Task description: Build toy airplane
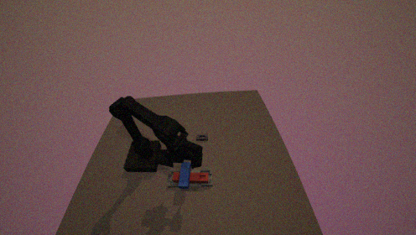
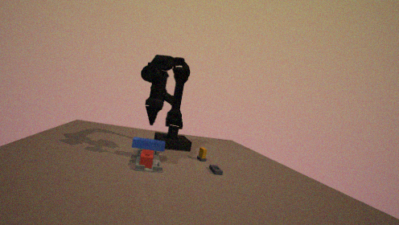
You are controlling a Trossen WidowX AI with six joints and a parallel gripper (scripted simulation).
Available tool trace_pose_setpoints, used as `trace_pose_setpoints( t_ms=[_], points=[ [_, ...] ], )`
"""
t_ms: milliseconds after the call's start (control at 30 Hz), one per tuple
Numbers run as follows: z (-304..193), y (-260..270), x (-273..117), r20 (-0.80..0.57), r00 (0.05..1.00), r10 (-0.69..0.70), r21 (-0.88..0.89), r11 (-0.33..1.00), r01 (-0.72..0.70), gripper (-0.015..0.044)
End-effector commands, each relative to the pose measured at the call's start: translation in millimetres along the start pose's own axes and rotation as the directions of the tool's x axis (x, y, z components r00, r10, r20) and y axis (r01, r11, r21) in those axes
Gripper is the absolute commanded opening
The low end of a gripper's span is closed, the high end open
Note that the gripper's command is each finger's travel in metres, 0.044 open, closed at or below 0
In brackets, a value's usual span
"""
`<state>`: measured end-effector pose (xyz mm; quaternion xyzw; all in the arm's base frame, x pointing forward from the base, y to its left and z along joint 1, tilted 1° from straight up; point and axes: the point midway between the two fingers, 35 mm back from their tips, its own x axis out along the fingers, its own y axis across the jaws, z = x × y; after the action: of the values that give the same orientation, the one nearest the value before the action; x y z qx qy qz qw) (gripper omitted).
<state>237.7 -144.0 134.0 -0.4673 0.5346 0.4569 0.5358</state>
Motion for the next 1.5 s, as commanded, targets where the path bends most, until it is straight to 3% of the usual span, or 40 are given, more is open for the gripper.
trace_pose_setpoints(
  t_ms=[0, 100, 233, 367, 433, 867, 1133, 1467],
  points=[
    [-1, 0, 0, -0.003, 1.0, 0.008, 0.191, 0.982, -0.007, 0.044],
    [-1, -1, 0, -0.003, 1.0, 0.008, 0.466, 0.885, -0.005, 0.044],
    [-1, -1, 0, -0.003, 1.0, 0.007, 0.768, 0.64, -0.002, 0.044],
    [-1, -2, 0, -0.003, 1.0, 0.007, 0.948, 0.317, 0.001, 0.044],
    [-1, -2, 0, -0.003, 1.0, 0.007, 0.967, 0.256, 0.001, 0.044],
    [9, -4, 0, -0.005, 1.0, 0.003, 0.966, 0.259, 0.004, 0.044],
    [103, -9, 0, -0.01, 0.999, -0.035, 0.952, 0.304, 0.02, 0.044],
    [182, 21, 0, 0.005, 1.0, -0.025, 0.944, 0.329, 0.004, 0.044]
  ],
)
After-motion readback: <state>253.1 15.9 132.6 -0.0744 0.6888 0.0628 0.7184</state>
